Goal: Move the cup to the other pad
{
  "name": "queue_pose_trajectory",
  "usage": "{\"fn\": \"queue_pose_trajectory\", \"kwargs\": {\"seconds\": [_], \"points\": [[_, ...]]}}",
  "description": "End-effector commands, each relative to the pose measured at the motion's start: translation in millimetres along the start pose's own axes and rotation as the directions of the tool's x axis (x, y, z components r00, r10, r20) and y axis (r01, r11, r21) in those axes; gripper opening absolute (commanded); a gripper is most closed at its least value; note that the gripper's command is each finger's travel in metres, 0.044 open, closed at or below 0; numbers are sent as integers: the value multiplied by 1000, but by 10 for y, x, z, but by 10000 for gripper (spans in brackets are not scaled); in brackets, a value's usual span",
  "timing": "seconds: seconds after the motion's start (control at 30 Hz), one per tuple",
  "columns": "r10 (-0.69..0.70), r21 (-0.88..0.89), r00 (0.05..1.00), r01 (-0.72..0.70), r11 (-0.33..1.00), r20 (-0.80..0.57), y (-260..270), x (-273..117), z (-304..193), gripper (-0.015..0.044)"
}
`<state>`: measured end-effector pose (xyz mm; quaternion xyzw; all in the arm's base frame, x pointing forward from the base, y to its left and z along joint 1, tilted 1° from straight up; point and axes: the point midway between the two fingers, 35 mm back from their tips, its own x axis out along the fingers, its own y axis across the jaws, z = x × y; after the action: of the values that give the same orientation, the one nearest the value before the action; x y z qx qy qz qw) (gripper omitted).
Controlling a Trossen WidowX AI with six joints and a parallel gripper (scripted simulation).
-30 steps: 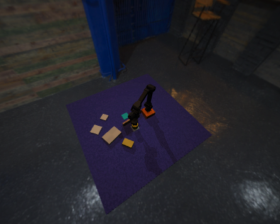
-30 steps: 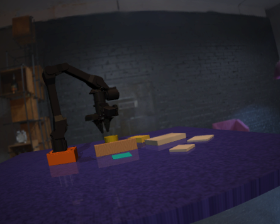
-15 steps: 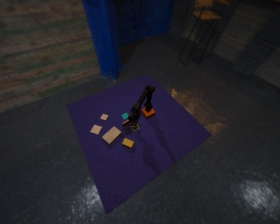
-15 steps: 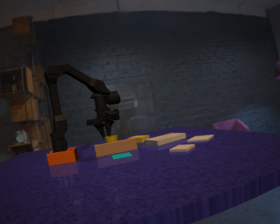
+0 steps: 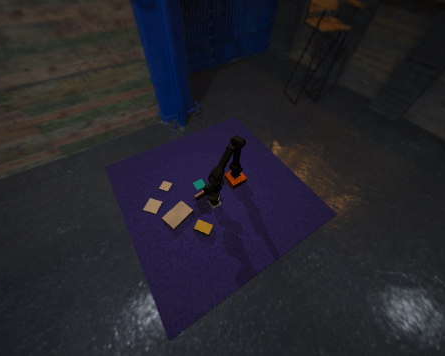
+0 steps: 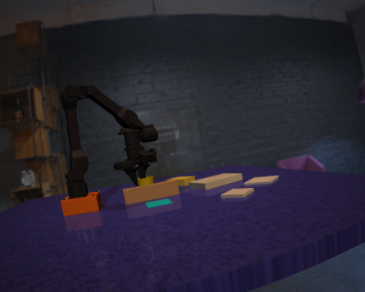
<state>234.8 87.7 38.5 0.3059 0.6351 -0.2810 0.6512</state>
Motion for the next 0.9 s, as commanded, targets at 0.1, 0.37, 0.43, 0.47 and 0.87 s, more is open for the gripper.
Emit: {"fn": "queue_pose_trajectory", "kwargs": {"seconds": [0.1, 0.37, 0.43, 0.47, 0.87], "points": [[-12, 4, 1000, 12, 1000, -3, -30, 146, -10, 167], [-12, 4, 1000, 12, 1000, -3, -31, 156, -11, 167], [-12, 4, 1000, 12, 1000, -3, -31, 156, -11, 167], [-12, 4, 1000, 12, 1000, -3, -31, 156, -12, 167], [-8, 0, 1000, 8, 1000, -3, -27, 138, -11, 87]]}}
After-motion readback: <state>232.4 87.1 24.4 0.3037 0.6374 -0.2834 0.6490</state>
